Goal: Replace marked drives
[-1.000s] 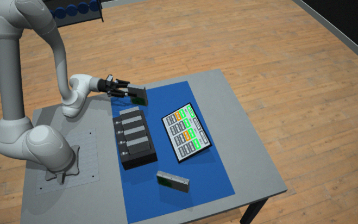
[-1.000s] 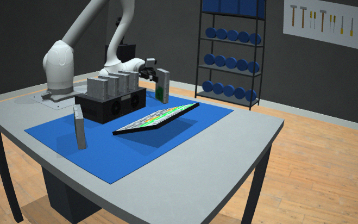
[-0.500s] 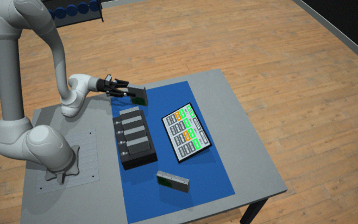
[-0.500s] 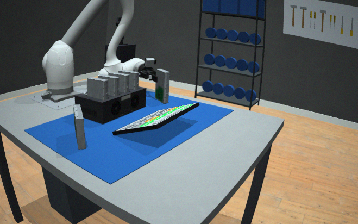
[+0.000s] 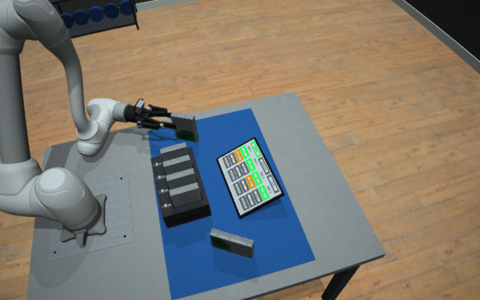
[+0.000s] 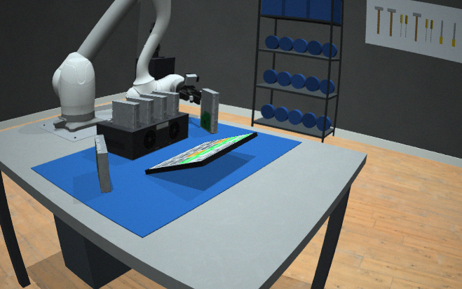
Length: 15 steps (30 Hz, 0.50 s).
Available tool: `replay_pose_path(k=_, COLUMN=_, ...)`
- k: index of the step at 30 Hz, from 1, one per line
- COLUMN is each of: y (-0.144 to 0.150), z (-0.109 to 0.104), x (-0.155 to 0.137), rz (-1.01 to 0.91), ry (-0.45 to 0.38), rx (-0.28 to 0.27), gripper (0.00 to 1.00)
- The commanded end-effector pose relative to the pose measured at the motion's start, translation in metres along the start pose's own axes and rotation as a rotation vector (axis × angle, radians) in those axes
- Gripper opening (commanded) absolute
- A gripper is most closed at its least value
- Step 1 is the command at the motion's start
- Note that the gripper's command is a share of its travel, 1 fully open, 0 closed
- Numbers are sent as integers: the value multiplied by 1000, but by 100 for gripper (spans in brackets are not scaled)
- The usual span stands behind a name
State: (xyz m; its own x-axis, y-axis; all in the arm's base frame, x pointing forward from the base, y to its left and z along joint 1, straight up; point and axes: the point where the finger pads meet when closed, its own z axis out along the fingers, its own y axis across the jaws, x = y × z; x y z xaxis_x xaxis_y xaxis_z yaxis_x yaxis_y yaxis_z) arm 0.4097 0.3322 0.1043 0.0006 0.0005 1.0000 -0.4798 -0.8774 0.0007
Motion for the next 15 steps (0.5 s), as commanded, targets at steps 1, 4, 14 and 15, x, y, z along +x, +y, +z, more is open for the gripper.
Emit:
replay_pose_path(k=1, y=0, z=-8, x=0, rz=1, ry=0, rx=0, gripper=40)
replay_pose_path(k=4, y=0, z=-17, x=0, rz=1, ry=0, rx=0, gripper=40)
replay_pose_path(k=14, y=0, z=-36, x=0, rz=1, ry=0, rx=0, gripper=40)
replay_pose_path(k=15, y=0, z=-38, x=0, rz=1, ry=0, rx=0, gripper=40)
